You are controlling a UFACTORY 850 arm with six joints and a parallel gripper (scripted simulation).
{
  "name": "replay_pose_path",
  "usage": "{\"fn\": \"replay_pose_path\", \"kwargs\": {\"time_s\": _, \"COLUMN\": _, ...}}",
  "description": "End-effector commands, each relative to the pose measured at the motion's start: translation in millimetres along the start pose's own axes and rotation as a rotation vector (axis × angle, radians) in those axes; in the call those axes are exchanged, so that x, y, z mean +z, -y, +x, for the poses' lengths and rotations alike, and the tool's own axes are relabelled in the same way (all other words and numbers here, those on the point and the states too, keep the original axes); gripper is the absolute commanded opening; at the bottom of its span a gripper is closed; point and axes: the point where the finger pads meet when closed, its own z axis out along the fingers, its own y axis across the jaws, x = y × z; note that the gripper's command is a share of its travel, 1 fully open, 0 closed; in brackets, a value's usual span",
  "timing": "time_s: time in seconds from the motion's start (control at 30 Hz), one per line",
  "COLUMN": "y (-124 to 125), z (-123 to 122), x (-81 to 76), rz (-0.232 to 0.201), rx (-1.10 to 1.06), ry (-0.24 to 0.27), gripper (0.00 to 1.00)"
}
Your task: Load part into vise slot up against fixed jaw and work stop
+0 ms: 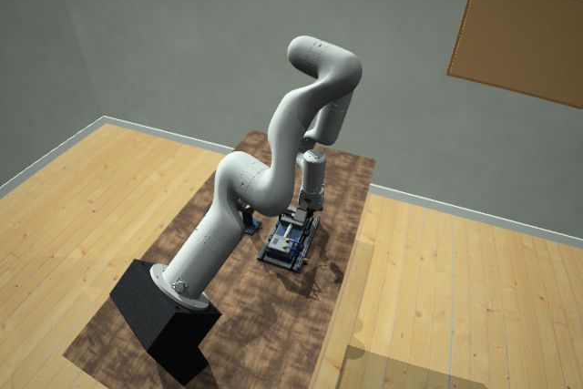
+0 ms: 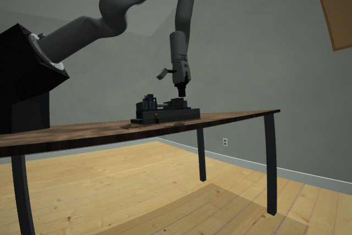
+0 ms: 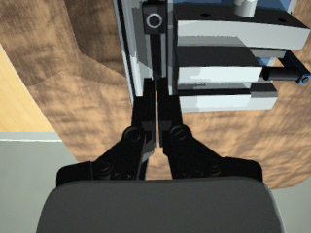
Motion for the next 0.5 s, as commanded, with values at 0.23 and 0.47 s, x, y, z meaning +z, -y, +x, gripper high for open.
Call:
{"fn": "replay_pose_path", "kwargs": {"time_s": 0.23, "y": 0.2, "z": -0.5, "x": 0.1, "rz": 0.0, "rx": 0.0, "ry": 0.001, "gripper": 0.0}}
{"fn": "replay_pose_path", "kwargs": {"time_s": 0.47, "y": 0.2, "z": -0.5, "x": 1.1, "rz": 0.0, "rx": 0.0, "ry": 0.001, "gripper": 0.0}}
